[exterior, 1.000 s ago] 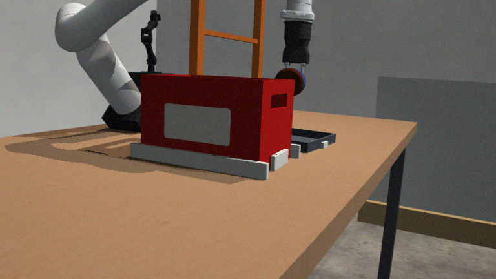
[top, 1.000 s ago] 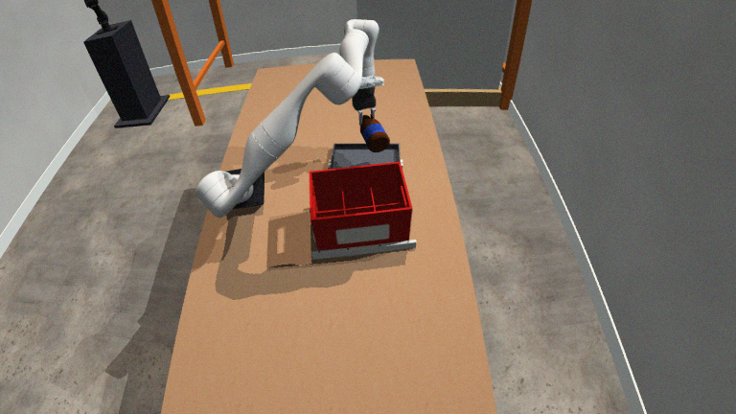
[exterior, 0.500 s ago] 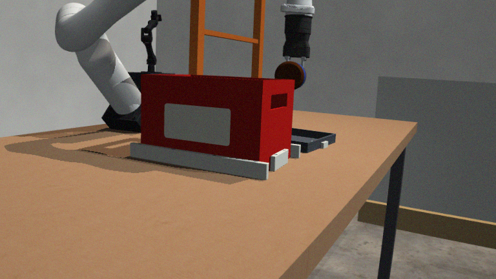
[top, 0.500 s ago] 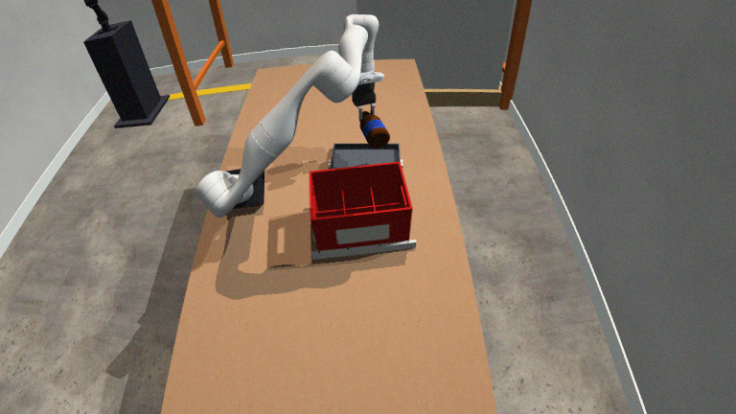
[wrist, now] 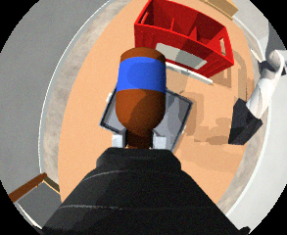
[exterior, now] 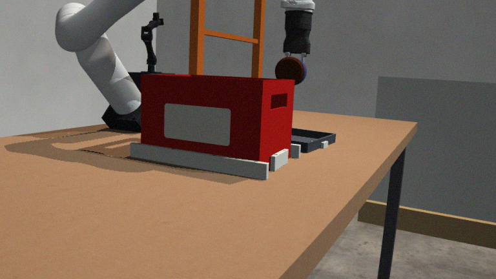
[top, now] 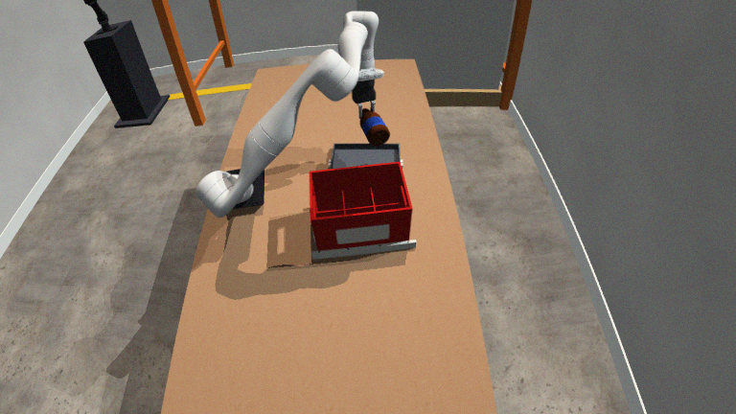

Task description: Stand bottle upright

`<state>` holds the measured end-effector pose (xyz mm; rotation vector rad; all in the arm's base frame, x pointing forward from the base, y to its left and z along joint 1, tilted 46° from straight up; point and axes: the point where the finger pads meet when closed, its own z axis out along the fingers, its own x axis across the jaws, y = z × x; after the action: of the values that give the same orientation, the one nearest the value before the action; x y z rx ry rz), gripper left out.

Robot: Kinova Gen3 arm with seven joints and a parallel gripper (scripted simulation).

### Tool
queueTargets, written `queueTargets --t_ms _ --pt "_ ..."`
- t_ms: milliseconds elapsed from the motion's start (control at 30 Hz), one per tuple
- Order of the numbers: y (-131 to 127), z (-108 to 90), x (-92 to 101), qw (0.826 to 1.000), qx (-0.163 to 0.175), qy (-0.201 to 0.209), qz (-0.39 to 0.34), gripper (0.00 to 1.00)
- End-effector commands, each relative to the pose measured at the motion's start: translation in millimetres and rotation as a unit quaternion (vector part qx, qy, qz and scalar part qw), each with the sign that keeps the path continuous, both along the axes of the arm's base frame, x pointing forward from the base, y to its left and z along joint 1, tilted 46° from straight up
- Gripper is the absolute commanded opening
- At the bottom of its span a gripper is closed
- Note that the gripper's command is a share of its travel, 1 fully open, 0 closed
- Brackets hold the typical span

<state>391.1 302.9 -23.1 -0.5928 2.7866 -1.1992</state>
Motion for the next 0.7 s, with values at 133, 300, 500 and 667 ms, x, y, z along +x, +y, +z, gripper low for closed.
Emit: queueTargets --t_ms 133,300,500,667 --pt "4.3 3.2 -0.8 1.000 0.002 -0.001 0.001 0.00" --pt "5.3 4.2 -1.1 1.000 0.002 -0.001 0.001 0.00" --pt "6.1 5.0 -1.4 1.000 0.002 -0.001 0.001 0.00" --pt "6.5 5.5 -1.5 1.000 0.002 -0.001 0.001 0.00"
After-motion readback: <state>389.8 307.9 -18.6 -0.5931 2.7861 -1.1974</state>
